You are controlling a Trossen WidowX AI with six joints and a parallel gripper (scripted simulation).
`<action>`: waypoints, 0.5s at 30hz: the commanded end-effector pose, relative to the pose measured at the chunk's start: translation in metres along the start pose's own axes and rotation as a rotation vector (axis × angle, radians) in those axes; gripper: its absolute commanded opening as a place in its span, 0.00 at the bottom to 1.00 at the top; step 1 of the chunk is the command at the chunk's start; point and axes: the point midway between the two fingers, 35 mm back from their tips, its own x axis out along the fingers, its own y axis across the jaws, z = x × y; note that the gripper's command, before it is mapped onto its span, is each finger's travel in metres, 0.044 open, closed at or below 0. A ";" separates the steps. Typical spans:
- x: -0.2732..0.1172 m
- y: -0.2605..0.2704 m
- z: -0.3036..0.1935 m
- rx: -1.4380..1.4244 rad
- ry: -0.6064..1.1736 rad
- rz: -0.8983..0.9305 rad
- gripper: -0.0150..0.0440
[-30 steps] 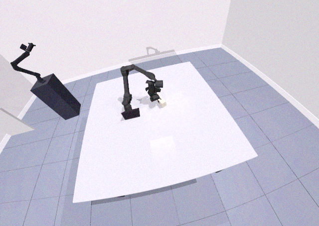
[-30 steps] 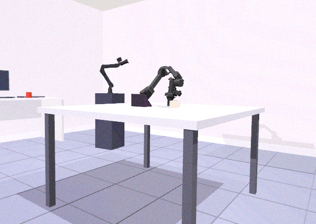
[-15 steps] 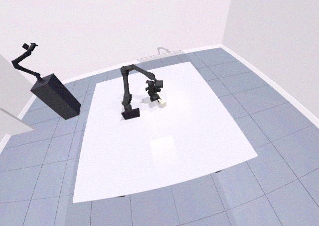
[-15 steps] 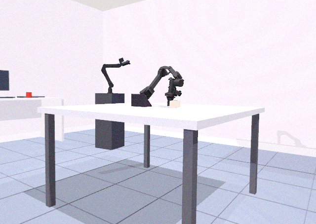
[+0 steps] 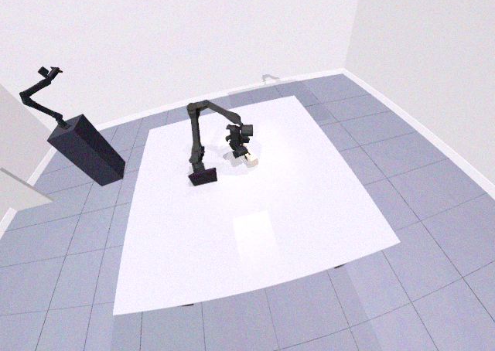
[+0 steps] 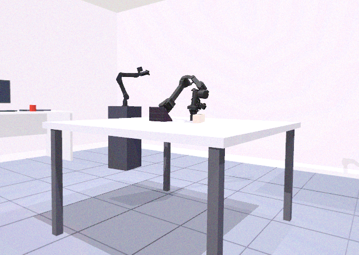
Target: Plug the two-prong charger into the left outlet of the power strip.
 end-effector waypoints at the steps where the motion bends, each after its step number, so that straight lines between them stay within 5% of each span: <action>1: -0.006 0.001 0.007 -0.015 -0.029 0.000 0.25; 15: -0.007 0.001 0.007 -0.015 -0.029 0.000 0.25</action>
